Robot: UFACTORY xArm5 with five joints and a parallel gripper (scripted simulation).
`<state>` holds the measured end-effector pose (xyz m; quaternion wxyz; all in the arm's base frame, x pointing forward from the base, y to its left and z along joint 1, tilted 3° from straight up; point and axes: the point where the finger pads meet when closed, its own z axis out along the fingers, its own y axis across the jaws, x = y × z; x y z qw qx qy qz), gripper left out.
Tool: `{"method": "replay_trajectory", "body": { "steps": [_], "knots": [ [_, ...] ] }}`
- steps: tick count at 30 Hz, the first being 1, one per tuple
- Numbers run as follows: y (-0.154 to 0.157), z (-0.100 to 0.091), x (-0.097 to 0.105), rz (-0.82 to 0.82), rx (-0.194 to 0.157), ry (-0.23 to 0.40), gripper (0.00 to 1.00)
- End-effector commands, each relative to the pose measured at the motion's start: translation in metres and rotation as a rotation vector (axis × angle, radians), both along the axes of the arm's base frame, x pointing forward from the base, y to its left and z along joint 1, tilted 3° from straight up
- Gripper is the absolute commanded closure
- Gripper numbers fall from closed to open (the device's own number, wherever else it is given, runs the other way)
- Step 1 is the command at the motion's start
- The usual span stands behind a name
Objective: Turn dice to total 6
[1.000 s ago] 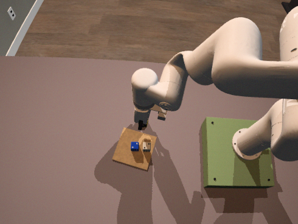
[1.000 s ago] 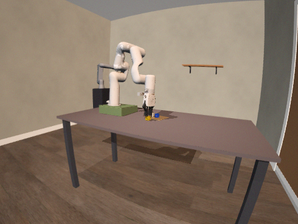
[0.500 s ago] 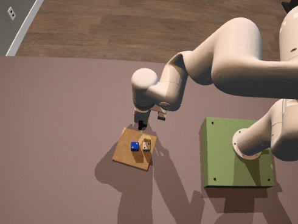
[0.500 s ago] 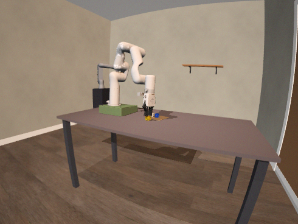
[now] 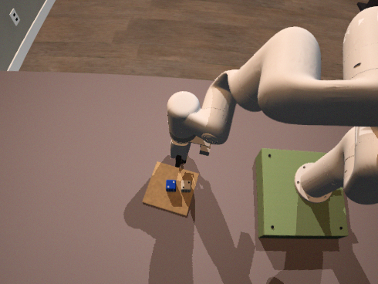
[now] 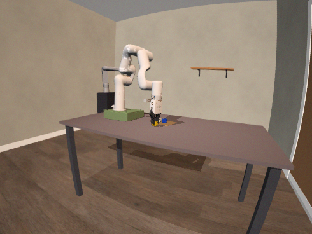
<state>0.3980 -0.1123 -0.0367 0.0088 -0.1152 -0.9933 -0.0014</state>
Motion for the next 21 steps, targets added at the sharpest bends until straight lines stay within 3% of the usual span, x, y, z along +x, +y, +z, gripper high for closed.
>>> {"method": "replay_trajectory", "body": {
  "steps": [1, 21],
  "knots": [
    [0.0001, -0.0099, 0.0017, 0.000, -0.001, -0.004, 0.53],
    [0.0004, -0.0153, 0.0017, 0.000, -0.001, -0.004, 0.53]
  ]
}}
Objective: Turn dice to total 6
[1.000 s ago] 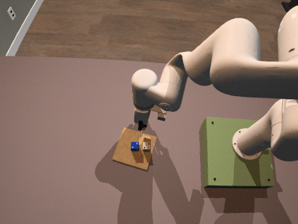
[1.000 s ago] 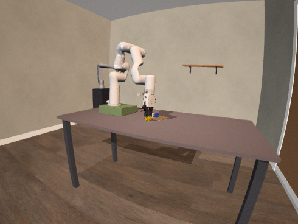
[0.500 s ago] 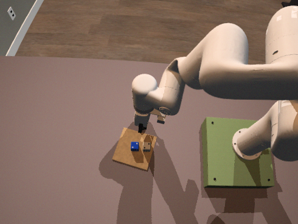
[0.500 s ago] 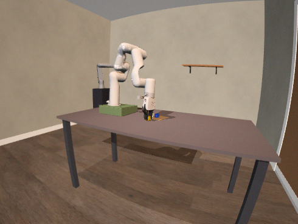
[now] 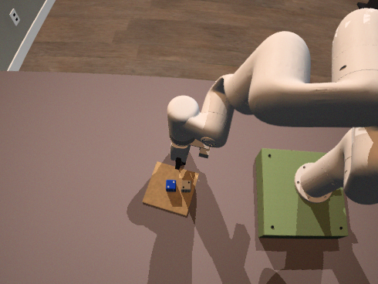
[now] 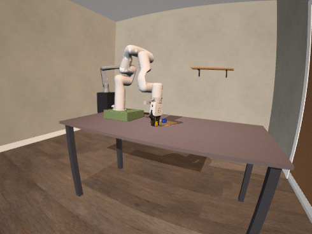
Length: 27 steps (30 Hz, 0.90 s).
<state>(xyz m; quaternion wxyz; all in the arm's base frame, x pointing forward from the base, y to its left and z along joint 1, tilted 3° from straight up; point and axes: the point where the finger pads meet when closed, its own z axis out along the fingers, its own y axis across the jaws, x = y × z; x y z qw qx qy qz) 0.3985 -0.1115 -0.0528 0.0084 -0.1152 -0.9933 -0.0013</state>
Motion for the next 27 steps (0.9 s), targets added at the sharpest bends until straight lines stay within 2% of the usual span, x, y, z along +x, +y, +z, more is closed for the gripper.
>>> {"method": "replay_trajectory", "body": {
  "steps": [1, 25, 26, 27],
  "knots": [
    [-0.0004, 0.0008, 0.0012, 0.000, -0.001, -0.003, 0.53],
    [-0.0004, 0.0008, 0.0012, 0.000, -0.001, -0.003, 0.53],
    [-0.0004, 0.0008, 0.0012, 0.000, -0.001, -0.003, 0.73],
    [-0.0004, 0.0008, 0.0012, 0.000, -0.001, -0.003, 0.73]
  ]
}}
